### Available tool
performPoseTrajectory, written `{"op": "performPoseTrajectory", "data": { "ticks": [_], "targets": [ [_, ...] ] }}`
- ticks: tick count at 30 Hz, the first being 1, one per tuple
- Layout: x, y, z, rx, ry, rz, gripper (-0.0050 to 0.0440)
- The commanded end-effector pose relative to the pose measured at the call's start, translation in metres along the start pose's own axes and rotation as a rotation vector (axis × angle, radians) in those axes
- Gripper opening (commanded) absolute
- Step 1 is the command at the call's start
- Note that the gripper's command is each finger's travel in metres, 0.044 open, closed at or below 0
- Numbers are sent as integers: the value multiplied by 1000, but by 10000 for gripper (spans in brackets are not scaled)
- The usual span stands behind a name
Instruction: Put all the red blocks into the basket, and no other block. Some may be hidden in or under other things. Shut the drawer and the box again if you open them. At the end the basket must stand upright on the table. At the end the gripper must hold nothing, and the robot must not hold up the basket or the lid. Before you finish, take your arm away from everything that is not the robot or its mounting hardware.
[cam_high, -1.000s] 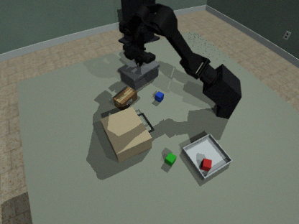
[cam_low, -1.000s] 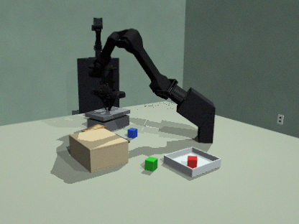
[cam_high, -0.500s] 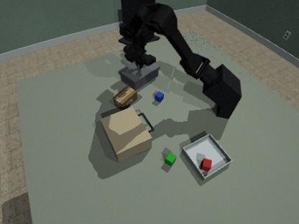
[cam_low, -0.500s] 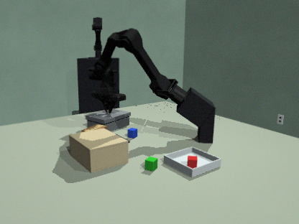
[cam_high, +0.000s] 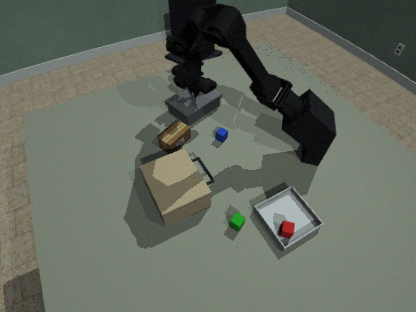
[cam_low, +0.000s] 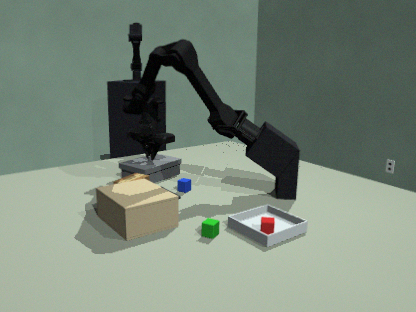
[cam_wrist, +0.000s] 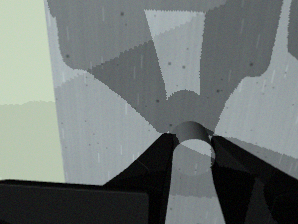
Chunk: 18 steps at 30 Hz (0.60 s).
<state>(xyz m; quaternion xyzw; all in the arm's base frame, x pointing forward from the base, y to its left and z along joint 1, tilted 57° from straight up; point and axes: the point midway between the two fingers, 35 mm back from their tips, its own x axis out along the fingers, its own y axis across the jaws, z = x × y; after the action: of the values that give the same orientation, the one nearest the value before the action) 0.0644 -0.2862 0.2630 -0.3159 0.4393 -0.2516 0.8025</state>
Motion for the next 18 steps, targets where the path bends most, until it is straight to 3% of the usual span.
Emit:
{"op": "performPoseTrajectory", "data": {
  "ticks": [1,6,7,16,18],
  "targets": [
    [6,1,-1,5,3,4,0],
    [7,1,-1,5,3,4,0],
    [7,1,-1,5,3,4,440],
    [7,1,-1,5,3,4,440],
    [-7,1,-1,5,3,4,440]
  ]
}}
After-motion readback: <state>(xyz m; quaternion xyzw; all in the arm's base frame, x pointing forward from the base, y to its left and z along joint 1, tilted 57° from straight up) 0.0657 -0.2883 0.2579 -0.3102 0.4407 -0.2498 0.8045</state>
